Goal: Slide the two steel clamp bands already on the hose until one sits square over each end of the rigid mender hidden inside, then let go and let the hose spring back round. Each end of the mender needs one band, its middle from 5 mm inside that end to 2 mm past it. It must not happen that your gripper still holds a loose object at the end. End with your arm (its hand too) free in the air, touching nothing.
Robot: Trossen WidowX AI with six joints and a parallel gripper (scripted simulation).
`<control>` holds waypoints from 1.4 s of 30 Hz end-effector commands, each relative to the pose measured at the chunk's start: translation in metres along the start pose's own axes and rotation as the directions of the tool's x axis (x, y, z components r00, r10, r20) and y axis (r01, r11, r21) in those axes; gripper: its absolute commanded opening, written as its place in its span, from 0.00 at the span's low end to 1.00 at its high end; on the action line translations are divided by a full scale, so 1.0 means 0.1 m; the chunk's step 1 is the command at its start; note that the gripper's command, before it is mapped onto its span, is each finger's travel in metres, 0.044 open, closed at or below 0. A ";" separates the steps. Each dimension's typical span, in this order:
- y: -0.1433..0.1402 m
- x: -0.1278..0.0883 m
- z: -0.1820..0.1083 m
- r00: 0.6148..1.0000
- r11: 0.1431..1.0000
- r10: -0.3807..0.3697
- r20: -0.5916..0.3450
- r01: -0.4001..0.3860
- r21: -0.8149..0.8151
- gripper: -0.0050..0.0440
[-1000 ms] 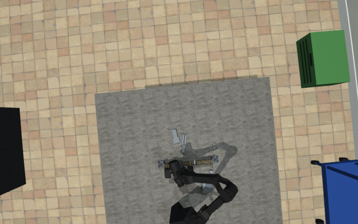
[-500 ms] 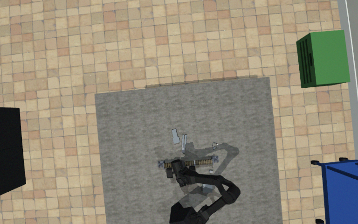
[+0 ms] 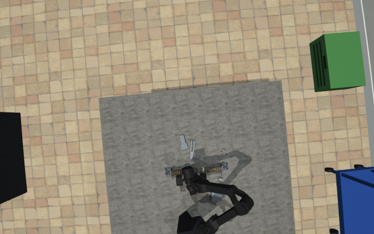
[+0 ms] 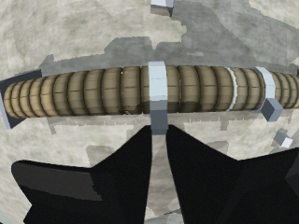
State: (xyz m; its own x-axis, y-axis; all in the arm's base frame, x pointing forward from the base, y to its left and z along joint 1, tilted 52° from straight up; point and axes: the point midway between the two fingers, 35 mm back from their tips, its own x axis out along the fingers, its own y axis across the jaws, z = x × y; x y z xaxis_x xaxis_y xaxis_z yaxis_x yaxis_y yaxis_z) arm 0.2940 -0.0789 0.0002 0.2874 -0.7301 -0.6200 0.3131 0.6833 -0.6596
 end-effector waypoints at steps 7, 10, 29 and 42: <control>-0.10 0.00 0.00 1.000 1.000 0.002 0.001 -0.002 0.003 0.10; -0.13 0.00 0.00 1.000 1.000 0.002 0.001 -0.002 0.003 0.10; -0.13 0.00 0.00 1.000 1.000 -0.001 0.000 0.001 0.001 0.29; -0.13 -0.50 0.00 1.000 1.000 -0.001 0.000 0.001 0.001 0.29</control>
State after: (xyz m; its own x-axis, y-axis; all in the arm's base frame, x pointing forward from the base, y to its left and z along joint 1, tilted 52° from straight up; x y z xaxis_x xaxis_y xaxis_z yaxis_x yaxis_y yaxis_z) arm 0.2771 -0.0559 0.0321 0.2832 -0.7260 -0.6267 0.3041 0.6877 -0.6592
